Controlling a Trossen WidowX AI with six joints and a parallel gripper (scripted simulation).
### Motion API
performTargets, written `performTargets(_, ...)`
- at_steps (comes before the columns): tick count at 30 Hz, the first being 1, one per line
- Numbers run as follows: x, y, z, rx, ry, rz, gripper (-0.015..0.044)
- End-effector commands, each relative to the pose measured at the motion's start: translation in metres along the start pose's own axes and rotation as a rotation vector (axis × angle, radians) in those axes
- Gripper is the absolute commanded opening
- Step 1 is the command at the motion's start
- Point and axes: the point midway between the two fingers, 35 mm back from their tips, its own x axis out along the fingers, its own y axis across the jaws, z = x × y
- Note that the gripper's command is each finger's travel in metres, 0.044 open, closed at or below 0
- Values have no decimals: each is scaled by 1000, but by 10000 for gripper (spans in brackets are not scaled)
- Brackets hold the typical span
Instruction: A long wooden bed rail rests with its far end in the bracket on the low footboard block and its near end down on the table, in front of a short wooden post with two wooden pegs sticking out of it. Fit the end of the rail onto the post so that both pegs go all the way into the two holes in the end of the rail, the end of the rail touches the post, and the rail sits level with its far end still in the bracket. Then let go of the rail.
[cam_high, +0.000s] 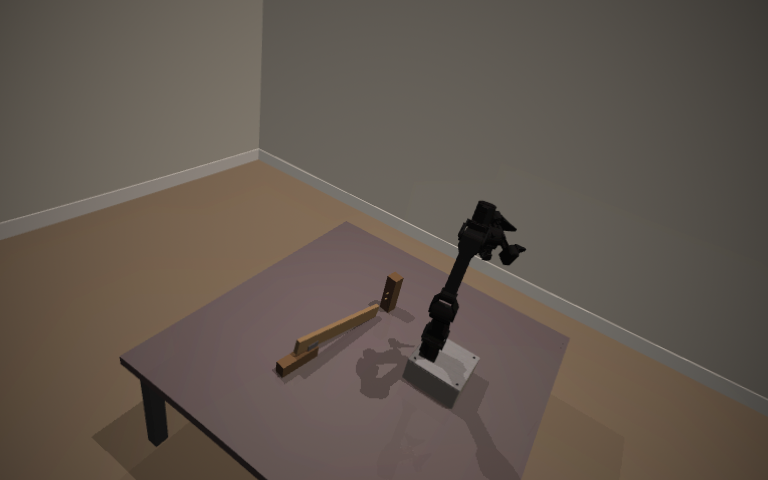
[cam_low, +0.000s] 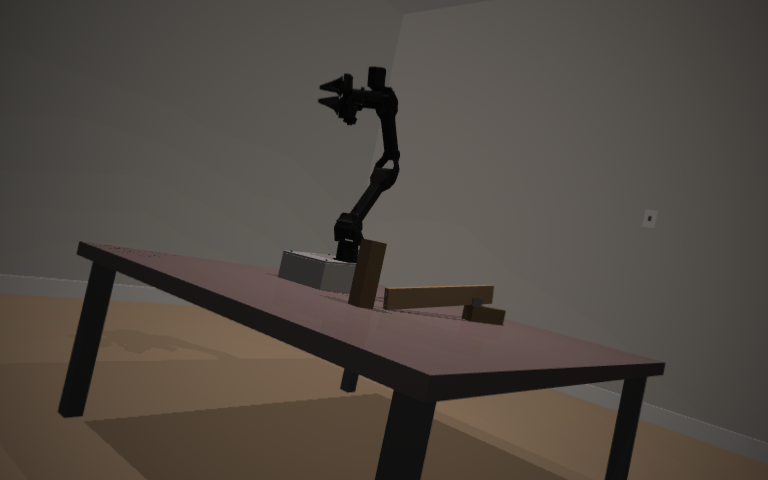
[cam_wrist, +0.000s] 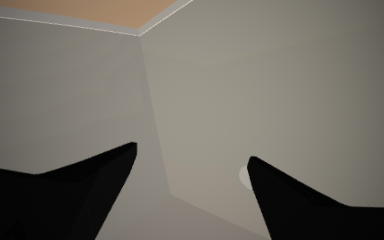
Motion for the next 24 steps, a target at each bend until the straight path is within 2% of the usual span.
performTargets(1,1,-2,1,1,-5,-6,426)
performTargets(7,30,-71,51,35,-191,-175,440)
performTargets(12,33,-132,107,57,-372,-307,440)
performTargets(19,9,-199,186,62,-609,-439,440)
performTargets(24,-25,-233,247,21,-788,-524,440)
